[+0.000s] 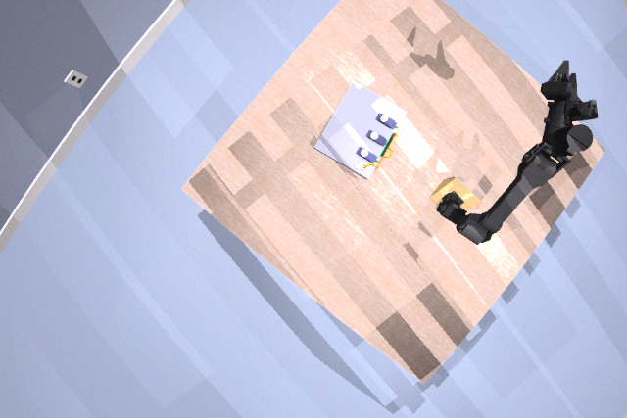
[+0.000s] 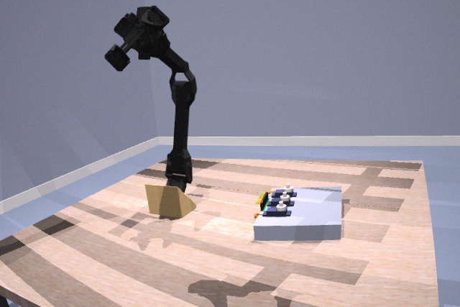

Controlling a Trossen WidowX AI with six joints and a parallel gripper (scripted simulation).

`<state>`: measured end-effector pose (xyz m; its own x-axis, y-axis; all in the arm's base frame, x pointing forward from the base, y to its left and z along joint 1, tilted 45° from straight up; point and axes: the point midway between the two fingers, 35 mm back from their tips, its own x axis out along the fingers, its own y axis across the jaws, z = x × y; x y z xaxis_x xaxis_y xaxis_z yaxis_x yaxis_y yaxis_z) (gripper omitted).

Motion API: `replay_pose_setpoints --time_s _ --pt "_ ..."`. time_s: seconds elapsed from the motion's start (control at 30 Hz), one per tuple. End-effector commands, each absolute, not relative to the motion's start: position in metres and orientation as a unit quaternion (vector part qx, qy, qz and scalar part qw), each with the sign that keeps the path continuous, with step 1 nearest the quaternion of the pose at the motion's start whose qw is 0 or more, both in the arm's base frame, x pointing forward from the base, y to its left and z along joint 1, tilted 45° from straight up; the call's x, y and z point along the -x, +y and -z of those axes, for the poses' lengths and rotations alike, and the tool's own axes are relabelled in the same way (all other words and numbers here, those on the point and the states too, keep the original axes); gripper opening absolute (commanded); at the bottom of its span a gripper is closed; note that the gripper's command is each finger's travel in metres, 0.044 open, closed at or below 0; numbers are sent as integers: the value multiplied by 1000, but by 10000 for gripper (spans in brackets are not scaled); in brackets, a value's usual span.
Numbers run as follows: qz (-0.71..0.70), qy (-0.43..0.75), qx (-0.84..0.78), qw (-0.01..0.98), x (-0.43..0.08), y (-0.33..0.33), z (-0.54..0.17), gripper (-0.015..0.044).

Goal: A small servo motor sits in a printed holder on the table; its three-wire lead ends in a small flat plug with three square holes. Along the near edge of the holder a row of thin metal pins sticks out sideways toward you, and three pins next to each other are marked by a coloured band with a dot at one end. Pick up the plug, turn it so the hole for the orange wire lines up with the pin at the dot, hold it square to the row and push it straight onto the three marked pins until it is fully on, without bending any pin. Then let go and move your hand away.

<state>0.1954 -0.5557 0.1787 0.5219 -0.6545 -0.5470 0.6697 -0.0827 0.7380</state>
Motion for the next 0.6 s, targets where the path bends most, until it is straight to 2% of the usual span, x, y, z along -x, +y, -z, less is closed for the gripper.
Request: replay_pose_setpoints --time_s 0.0,0.33,0.57 --pt "489 7 -550 677 -196 -556 -179 374" --pt "477 18 -531 700 -217 -540 -190 115" --pt "461 30 -512 724 -240 -521 -201 115"
